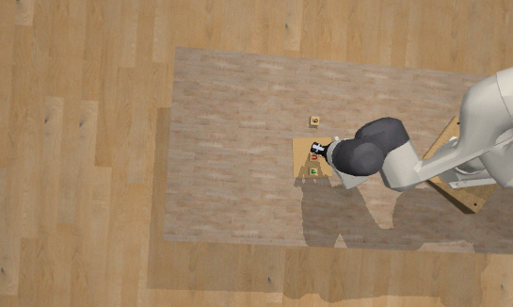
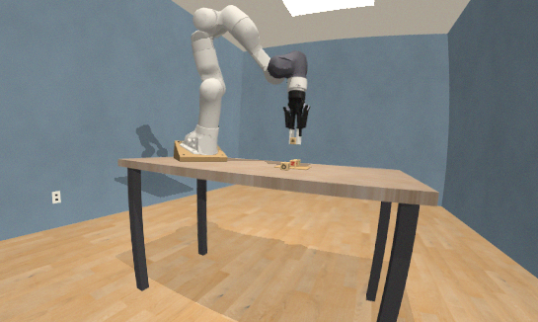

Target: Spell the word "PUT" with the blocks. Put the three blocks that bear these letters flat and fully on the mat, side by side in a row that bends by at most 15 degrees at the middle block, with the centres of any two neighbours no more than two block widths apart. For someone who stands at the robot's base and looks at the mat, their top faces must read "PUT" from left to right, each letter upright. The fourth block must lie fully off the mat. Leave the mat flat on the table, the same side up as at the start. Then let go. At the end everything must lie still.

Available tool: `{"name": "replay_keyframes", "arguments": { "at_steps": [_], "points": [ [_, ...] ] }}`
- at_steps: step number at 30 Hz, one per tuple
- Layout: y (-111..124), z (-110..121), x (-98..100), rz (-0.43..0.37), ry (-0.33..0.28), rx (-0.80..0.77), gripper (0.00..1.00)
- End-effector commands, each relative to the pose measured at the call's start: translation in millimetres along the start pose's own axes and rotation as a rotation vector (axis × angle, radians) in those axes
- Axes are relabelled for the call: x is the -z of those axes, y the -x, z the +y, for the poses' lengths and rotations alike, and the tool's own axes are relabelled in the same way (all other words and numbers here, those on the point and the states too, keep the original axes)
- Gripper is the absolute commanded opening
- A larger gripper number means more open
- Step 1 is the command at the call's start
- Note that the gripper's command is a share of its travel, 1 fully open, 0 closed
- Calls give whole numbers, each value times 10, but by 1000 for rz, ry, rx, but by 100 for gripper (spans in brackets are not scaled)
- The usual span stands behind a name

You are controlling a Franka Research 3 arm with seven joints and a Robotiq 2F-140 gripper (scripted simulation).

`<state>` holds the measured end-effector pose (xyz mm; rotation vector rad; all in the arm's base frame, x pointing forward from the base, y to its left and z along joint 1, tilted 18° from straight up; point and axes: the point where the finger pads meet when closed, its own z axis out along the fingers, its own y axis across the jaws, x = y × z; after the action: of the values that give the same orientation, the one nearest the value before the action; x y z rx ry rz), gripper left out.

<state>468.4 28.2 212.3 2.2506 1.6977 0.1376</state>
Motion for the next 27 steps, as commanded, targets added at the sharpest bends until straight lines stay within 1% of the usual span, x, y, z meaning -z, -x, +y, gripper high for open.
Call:
{"name": "replay_keyframes", "arguments": {
  "at_steps": [1,13,18,27],
  "points": [
    [65,-7,-4,-2,-2,139,16],
    [209,8,-1,12,-5,286,16],
    [242,10,0,16,-5,320,16],
    [245,10,0,16,-5,323,16]
  ]
}}
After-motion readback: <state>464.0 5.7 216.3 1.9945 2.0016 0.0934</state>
